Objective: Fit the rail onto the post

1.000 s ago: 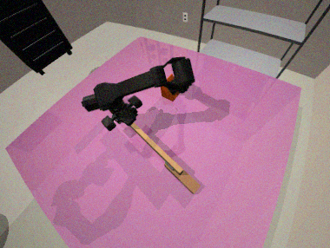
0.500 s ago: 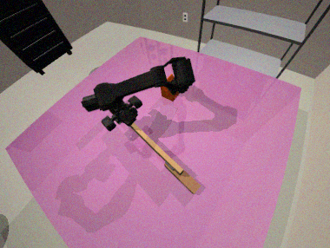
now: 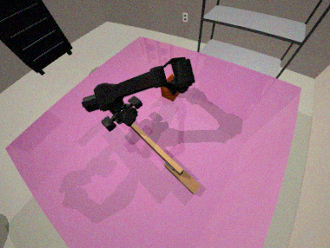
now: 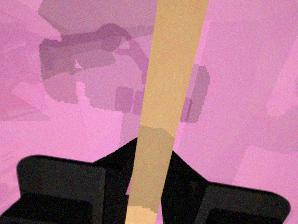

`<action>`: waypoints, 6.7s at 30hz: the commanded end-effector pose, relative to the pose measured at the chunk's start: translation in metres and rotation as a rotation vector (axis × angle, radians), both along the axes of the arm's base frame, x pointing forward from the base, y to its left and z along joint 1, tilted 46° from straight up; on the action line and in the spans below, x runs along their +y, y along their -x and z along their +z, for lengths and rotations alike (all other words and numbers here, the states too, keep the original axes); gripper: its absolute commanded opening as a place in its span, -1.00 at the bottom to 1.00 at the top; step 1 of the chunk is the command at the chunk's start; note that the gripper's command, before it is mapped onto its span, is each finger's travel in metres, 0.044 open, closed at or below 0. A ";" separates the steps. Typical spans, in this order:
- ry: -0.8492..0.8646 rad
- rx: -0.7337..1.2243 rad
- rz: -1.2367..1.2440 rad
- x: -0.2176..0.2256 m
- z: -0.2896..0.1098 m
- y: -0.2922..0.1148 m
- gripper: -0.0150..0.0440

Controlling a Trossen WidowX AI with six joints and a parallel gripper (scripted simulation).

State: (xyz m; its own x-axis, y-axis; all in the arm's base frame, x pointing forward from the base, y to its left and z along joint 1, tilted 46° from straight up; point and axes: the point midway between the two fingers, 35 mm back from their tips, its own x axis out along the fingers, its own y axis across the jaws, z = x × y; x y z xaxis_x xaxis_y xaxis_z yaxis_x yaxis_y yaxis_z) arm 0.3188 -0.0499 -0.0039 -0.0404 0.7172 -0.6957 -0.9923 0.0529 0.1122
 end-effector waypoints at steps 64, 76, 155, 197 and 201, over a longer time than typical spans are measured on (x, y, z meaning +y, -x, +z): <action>0.000 -0.004 -0.006 0.000 0.003 -0.001 -0.49; 0.000 -0.003 -0.006 0.000 0.006 -0.001 -0.49; 0.001 -0.004 -0.006 -0.012 -0.003 -0.001 -0.49; 0.001 -0.004 -0.006 -0.019 -0.011 0.001 -0.49; 0.001 -0.004 -0.006 -0.019 -0.012 0.001 -0.49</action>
State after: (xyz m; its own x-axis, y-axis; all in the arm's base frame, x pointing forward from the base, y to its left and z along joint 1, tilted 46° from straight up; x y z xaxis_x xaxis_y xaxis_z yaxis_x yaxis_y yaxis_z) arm 0.3163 -0.0641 -0.0168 -0.0467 0.7198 -0.6926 -0.9916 0.0501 0.1189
